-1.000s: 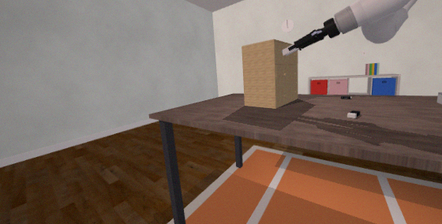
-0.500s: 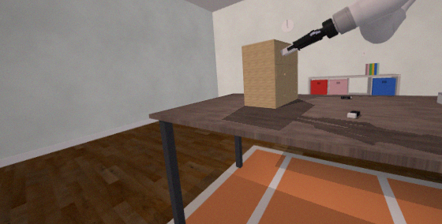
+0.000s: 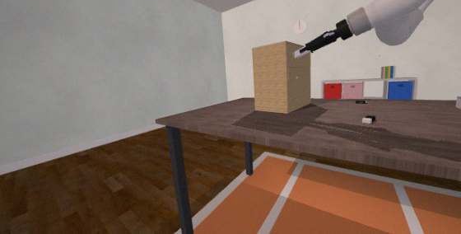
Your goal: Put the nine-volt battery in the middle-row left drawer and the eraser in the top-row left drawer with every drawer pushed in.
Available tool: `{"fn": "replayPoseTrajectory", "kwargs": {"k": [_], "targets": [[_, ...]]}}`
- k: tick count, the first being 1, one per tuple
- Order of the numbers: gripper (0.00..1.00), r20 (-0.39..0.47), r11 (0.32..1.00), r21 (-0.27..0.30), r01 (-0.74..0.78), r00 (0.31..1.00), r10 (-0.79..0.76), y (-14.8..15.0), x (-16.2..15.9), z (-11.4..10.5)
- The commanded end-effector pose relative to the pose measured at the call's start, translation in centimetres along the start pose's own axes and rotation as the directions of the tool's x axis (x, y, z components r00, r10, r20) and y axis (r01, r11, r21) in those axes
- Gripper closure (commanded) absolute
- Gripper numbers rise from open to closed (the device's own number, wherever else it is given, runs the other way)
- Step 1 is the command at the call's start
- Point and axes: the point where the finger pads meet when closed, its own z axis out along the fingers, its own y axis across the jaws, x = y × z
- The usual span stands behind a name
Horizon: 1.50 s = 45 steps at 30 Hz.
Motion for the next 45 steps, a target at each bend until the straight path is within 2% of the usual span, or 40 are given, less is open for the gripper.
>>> {"fn": "replayPoseTrajectory", "kwargs": {"k": [1, 2, 45], "targets": [[0.8, 0.0, 1.0, 0.0, 0.0, 1.0, 0.0, 0.0, 0.01, 0.0], [0.92, 0.0, 1.0, 0.0, 0.0, 1.0, 0.0, 0.0, 0.01, 0.0], [0.92, 0.0, 1.0, 0.0, 0.0, 1.0, 0.0, 0.0, -0.19, -0.55]]}}
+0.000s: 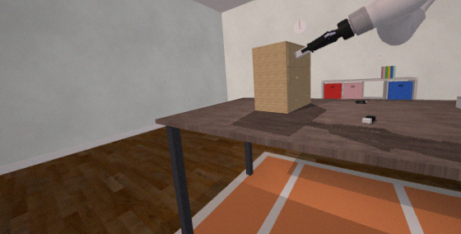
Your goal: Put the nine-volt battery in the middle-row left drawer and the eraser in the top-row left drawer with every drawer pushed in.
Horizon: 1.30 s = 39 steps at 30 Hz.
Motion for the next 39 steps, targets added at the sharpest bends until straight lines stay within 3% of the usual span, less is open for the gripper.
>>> {"fn": "replayPoseTrajectory", "kwargs": {"k": [1, 39], "targets": [[0.92, 0.0, 1.0, 0.0, 0.0, 1.0, 0.0, 0.0, 0.0, -0.1], [0.92, 0.0, 1.0, 0.0, 0.0, 1.0, 0.0, 0.0, -1.6, -4.3]]}}
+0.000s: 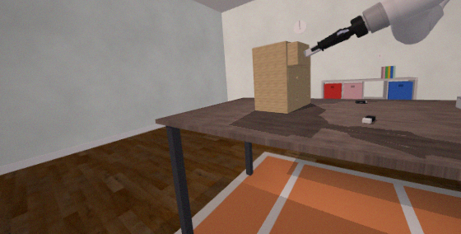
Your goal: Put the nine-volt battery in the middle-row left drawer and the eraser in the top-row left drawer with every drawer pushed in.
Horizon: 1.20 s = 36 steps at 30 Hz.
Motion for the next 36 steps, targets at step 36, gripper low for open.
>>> {"fn": "replayPoseTrajectory", "kwargs": {"k": [36], "targets": [[0.92, 0.0, 1.0, 0.0, 0.0, 1.0, 0.0, 0.0, -0.7, -2.0]]}}
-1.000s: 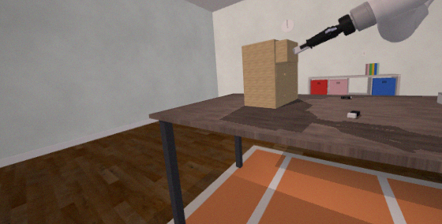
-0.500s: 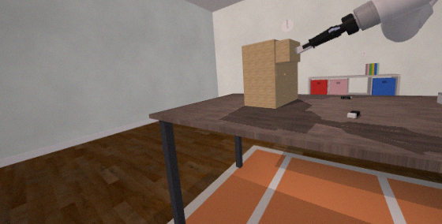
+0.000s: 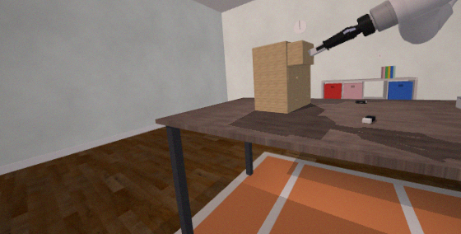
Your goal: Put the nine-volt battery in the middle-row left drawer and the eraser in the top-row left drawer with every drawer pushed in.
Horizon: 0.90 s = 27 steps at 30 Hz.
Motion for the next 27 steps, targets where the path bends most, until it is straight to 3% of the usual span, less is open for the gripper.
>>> {"fn": "replayPoseTrajectory", "kwargs": {"k": [1, 12, 21, 27], "targets": [[0.92, 0.0, 1.0, 0.0, 0.0, 1.0, 0.0, 0.0, 0.0, -0.01], [0.92, 0.0, 1.0, 0.0, 0.0, 1.0, 0.0, 0.0, 0.0, -0.01], [0.8, 0.0, 1.0, 0.0, 0.0, 1.0, 0.0, 0.0, 0.0, -0.01], [0.8, 0.0, 1.0, 0.0, 0.0, 1.0, 0.0, 0.0, 0.0, -0.01]]}}
